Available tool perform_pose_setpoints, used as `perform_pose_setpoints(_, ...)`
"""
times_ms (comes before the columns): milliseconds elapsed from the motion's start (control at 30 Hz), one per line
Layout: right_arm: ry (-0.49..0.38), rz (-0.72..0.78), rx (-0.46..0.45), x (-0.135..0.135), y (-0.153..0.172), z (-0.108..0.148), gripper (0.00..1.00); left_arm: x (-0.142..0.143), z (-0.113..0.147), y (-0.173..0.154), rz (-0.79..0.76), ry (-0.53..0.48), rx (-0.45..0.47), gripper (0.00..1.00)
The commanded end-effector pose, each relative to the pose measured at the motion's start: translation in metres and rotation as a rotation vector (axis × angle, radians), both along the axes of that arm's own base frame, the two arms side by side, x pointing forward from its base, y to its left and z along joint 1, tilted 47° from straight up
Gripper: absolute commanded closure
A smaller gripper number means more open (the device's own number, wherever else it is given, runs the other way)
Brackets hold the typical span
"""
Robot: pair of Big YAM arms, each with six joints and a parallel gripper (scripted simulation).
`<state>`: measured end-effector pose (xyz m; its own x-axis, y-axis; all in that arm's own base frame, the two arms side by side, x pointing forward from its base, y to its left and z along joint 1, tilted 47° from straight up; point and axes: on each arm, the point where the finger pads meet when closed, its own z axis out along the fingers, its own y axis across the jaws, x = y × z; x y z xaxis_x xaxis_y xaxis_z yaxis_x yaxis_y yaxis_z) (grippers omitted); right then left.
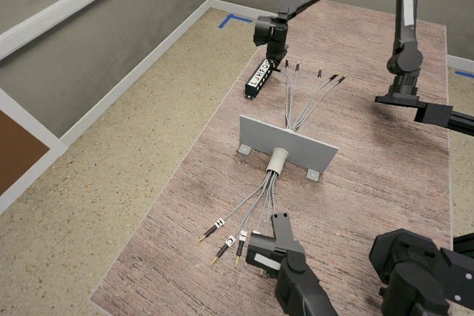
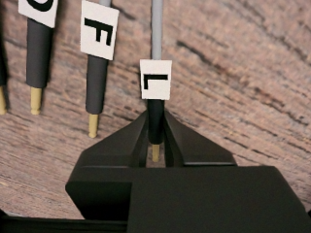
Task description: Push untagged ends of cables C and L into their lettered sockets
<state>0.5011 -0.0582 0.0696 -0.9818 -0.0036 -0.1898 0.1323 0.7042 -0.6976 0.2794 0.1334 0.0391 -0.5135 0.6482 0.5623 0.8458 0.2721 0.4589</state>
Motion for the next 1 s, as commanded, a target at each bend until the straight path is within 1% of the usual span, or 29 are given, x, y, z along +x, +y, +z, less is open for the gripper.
perform_pose_setpoints(0,-0.079,0.01,0.01,0.019,0.017,0.028,0.65,0.001,0.001,0.0,-0.002,-0.005,0.0,0.95)
perform_pose_setpoints(67,-0.087,0.01,0.012,0.02,0.02,0.031,0.65,0.001,0.001,0.0,-0.002,-0.005,0.0,0.95)
perform_pose_setpoints(100,-0.073,-0.009,0.01,0.019,0.01,0.024,0.65,0.001,0.001,0.0,-0.002,-0.005,0.0,0.95)
perform_pose_setpoints(133,-0.07,-0.009,0.007,0.018,0.01,0.023,0.65,0.001,0.001,0.0,-0.002,-0.005,0.0,0.95)
perform_pose_setpoints(167,-0.071,0.002,0.007,0.018,0.018,0.026,0.65,0.001,0.001,0.0,-0.002,-0.005,0.0,0.95)
perform_pose_setpoints(200,-0.086,0.01,0.011,0.018,0.025,0.035,0.65,0.001,0.001,0.0,-0.002,-0.005,0.0,0.95)
perform_pose_setpoints(367,-0.087,0.01,0.013,0.016,0.03,0.04,0.65,0.001,0.001,0.0,-0.002,-0.005,0.0,0.95)
perform_pose_setpoints(400,-0.071,-0.009,0.01,0.015,0.022,0.033,0.54,0.001,0.001,0.0,-0.002,-0.005,0.0,0.95)
perform_pose_setpoints(433,-0.071,-0.009,0.009,0.014,0.024,0.036,0.42,0.001,0.001,0.0,-0.002,-0.005,0.0,0.95)
perform_pose_setpoints(467,-0.071,0.007,0.01,0.014,0.035,0.038,0.31,0.001,0.001,0.0,-0.002,-0.005,0.0,0.95)
perform_pose_setpoints(533,-0.087,0.011,0.015,0.012,0.045,0.054,0.08,0.001,0.001,0.0,-0.002,-0.005,0.0,0.95)
perform_pose_setpoints(567,-0.087,0.011,0.016,0.011,0.05,0.058,0.0,0.001,0.001,0.0,-0.002,-0.005,0.0,0.95)
perform_pose_setpoints(667,-0.086,0.011,0.019,0.007,0.061,0.069,0.0,0.001,0.001,0.0,-0.002,-0.005,0.0,0.95)
perform_pose_setpoints(700,-0.054,-0.002,0.012,-0.001,0.049,0.061,0.0,0.001,0.001,0.0,-0.002,-0.005,0.0,0.95)
perform_pose_setpoints(733,-0.02,-0.005,0.005,-0.002,0.046,0.042,0.0,0.001,0.001,0.0,-0.002,-0.005,0.0,0.95)
perform_pose_setpoints(767,-0.009,-0.023,0.003,-0.005,0.034,0.039,0.0,0.001,0.001,0.0,-0.002,-0.005,0.0,0.95)
perform_pose_setpoints(833,0.006,-0.024,0.0,-0.008,0.03,0.034,0.0,0.001,0.001,0.0,-0.002,-0.005,0.0,0.95)
perform_pose_setpoints(967,0.008,-0.022,-0.001,-0.009,0.03,0.033,0.0,0.001,0.001,0.0,-0.002,-0.005,0.0,0.95)
